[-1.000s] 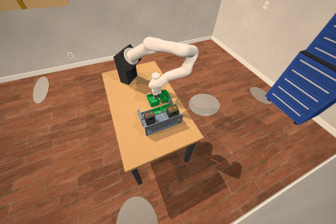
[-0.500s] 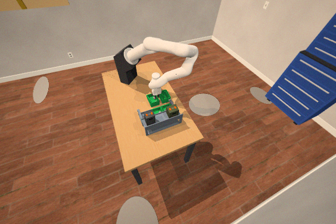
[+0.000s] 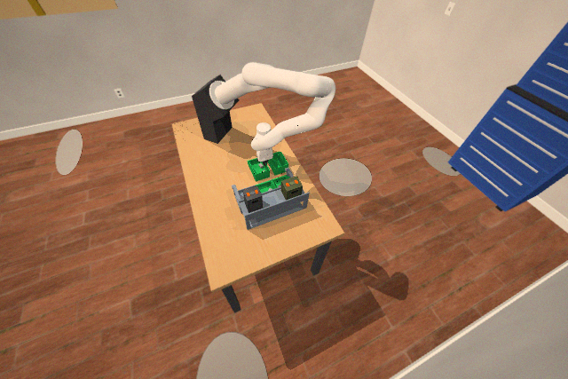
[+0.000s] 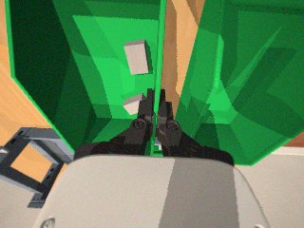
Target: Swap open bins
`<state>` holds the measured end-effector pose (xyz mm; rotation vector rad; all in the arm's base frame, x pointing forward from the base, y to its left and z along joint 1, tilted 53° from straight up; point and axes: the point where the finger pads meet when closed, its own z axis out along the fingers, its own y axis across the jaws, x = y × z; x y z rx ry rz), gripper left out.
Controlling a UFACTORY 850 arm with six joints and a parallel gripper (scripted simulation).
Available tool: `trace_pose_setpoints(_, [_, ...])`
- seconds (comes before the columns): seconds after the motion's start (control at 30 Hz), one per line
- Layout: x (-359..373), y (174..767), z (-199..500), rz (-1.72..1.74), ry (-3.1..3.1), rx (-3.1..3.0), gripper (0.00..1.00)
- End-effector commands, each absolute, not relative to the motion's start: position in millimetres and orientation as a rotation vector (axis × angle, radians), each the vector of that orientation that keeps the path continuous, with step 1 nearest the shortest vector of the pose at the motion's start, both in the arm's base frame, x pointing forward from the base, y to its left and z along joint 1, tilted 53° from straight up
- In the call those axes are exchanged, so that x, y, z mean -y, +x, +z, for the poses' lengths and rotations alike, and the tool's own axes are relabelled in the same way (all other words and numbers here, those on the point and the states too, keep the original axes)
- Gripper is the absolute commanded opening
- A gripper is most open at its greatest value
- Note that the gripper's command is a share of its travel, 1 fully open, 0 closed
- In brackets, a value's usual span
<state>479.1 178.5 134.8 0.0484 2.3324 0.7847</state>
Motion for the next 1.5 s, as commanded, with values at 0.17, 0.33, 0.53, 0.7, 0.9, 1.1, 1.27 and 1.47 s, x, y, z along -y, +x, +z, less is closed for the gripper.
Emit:
trace_pose_setpoints(0.17, [-178,479,135,0.784,0.049,-2.332,0.00])
trace_pose_setpoints(0.33, [-178,479,135,0.784,0.049,-2.332,0.00])
trace_pose_setpoints(0.53, [-178,479,135,0.784,0.049,-2.332,0.00])
trace_pose_setpoints(0.7, [-178,478,136,0.784,0.049,-2.332,0.00])
trace_pose_setpoints(0.9, [-171,470,143,0.784,0.049,-2.332,0.00])
trace_pose_setpoints(1.1, [-162,460,154,0.784,0.049,-2.332,0.00])
trace_pose_setpoints(1.27, [-159,456,157,0.784,0.049,-2.332,0.00])
trace_pose_setpoints(1.47, [-157,455,159,0.784,0.049,-2.332,0.00])
